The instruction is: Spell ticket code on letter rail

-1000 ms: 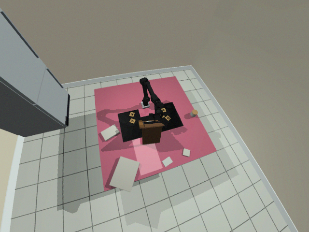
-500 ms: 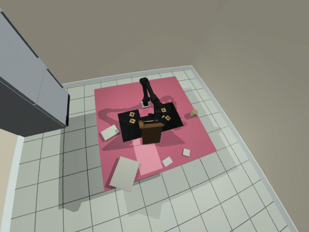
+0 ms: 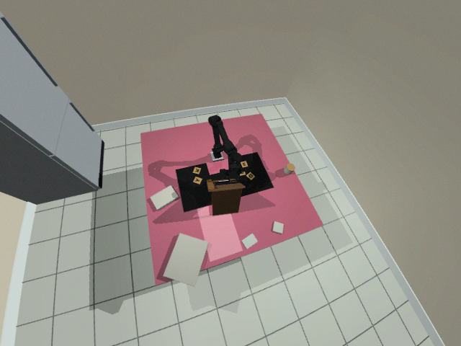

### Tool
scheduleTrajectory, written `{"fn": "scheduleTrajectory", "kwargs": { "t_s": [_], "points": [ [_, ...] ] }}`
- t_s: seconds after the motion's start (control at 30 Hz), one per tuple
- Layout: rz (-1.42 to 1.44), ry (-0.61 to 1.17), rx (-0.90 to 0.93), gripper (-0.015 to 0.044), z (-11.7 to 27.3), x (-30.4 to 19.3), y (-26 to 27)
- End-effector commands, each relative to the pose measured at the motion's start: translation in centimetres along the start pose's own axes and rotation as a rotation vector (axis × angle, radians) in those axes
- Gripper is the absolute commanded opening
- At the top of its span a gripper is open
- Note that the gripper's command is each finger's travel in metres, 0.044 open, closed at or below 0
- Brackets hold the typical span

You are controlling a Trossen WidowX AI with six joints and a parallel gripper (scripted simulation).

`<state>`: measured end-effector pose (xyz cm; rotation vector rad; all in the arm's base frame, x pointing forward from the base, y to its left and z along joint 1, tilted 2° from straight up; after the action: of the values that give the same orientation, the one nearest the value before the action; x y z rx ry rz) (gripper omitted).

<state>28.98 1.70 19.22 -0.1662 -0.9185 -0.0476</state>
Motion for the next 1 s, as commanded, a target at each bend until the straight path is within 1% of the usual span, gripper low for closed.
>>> {"fn": "scheduleTrajectory", "kwargs": {
  "t_s": [0.0, 0.97],
  "points": [
    [0.001, -0.005, 0.004, 0.0, 0.1, 0.0, -0.3],
    [0.002, -0.005, 0.003, 0.0, 0.0, -0.2, -1.8]
  ]
}}
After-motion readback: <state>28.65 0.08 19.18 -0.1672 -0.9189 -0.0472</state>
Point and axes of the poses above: the point midway between the two fingers, 35 mm back from their tips, its own z axis back along the fingers, its own y axis across the jaws, x = y × z, the point moved 6 cm from there along z, back along the fingers, and after that the axes turned 9 degrees about z, right-handed, at the moved point
